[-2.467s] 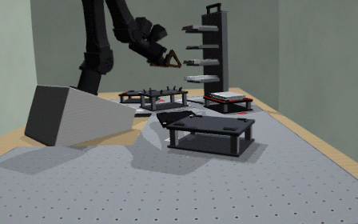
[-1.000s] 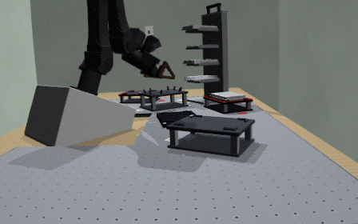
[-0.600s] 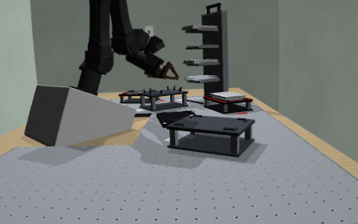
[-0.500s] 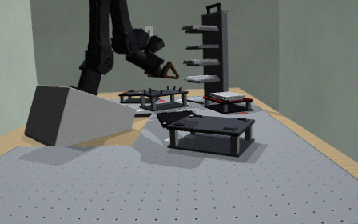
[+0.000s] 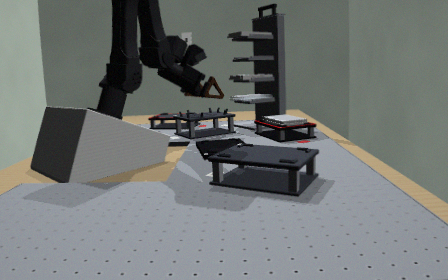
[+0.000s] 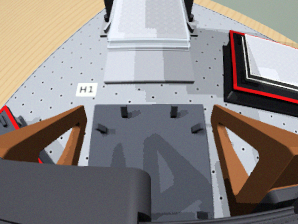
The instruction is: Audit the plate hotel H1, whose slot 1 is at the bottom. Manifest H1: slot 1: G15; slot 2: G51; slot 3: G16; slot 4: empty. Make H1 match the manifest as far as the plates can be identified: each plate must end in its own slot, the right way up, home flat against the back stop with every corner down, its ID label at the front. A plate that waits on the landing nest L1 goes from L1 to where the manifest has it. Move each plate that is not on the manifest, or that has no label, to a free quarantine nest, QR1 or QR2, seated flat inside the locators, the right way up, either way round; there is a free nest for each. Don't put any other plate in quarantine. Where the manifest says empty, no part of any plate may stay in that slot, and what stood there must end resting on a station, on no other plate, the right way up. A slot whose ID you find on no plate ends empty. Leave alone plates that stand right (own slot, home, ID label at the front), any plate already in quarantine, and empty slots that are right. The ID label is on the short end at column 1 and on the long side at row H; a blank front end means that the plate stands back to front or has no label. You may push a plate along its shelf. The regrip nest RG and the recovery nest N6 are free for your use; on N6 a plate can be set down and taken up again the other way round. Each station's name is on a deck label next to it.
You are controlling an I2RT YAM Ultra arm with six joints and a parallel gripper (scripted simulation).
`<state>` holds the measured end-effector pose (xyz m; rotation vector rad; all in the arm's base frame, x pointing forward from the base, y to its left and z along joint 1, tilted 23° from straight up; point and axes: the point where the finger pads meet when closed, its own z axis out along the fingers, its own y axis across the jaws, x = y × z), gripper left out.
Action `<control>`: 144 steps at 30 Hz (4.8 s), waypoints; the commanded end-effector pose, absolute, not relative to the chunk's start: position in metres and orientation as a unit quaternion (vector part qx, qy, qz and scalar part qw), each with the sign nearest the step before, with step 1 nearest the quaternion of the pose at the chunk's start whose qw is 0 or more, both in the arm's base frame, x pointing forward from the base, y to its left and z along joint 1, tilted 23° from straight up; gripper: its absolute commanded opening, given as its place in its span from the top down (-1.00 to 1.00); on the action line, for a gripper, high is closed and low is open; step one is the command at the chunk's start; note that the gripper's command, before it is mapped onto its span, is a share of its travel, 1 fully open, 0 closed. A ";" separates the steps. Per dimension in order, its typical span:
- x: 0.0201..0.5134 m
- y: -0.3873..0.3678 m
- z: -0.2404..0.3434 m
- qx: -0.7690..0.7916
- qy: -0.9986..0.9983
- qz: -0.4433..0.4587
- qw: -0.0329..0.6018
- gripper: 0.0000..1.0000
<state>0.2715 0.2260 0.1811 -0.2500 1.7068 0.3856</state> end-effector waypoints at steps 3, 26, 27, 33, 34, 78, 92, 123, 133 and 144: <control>0.272 0.227 0.185 -0.107 0.743 0.172 0.638 -1.00; 0.272 0.227 0.185 -0.107 0.743 0.172 0.638 -1.00; 0.272 0.227 0.185 -0.107 0.743 0.172 0.638 -1.00; 0.272 0.227 0.185 -0.107 0.743 0.172 0.638 -1.00; 0.272 0.227 0.185 -0.107 0.743 0.172 0.638 -1.00; 0.238 0.213 0.182 -0.107 0.744 0.172 0.637 -1.00; 0.223 0.205 0.193 -0.107 0.744 0.172 0.637 -1.00; 0.198 0.186 0.261 -0.106 0.744 0.172 0.636 -1.00; 0.190 0.179 0.285 -0.106 0.744 0.172 0.636 -1.00; 0.181 0.172 0.312 -0.106 0.745 0.172 0.636 -1.00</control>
